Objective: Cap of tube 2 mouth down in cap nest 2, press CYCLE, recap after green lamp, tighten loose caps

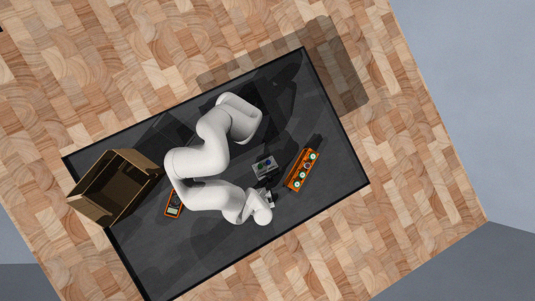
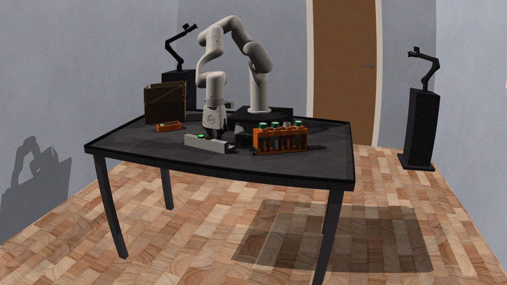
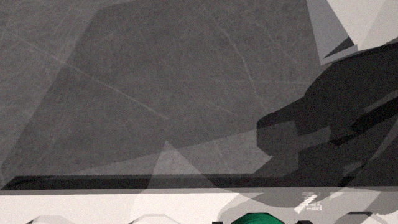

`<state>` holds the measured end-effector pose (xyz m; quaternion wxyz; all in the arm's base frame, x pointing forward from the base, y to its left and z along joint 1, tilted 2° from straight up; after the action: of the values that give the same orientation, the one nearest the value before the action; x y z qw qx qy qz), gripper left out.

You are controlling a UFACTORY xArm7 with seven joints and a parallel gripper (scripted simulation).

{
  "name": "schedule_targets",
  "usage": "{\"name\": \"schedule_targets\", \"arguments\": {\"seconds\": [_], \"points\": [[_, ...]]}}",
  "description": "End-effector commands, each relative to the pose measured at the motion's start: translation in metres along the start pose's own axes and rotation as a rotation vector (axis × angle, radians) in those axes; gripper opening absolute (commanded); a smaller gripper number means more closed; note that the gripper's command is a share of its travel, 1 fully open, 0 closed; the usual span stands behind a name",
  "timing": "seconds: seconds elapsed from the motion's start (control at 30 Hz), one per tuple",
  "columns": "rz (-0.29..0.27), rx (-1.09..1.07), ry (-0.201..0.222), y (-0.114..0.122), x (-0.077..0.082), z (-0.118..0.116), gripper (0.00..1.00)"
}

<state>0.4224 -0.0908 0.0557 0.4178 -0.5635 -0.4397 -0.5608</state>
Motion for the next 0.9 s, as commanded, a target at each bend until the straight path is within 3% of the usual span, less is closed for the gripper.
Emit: {"name": "schedule_targets", "arguments": {"seconds": [0.0, 0.27, 0.73, 0.8, 0.87], "points": [[-0.003, 0.0, 0.0, 0.001, 0.001, 0.0, 0.0], [-0.003, 0.0, 0.0, 0.001, 0.001, 0.0, 0.0], [-0.003, 0.0, 0.0, 0.001, 0.071, 0.0, 0.0], [-0.003, 0.0, 0.0, 0.001, 0.071, 0.0, 0.0], [-0.003, 0.0, 0.0, 0.001, 0.081, 0.0, 0.0]]}}
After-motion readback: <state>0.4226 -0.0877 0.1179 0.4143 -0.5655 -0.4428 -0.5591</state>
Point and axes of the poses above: the point where the finger pads meet when closed, its own x axis back along the fingers, its own z axis across the jaws, y = z × x, the point moved 8 cm from there along x, back along the fingers, and after that the axes turned 1 degree about -x, right-handed, at the moved point
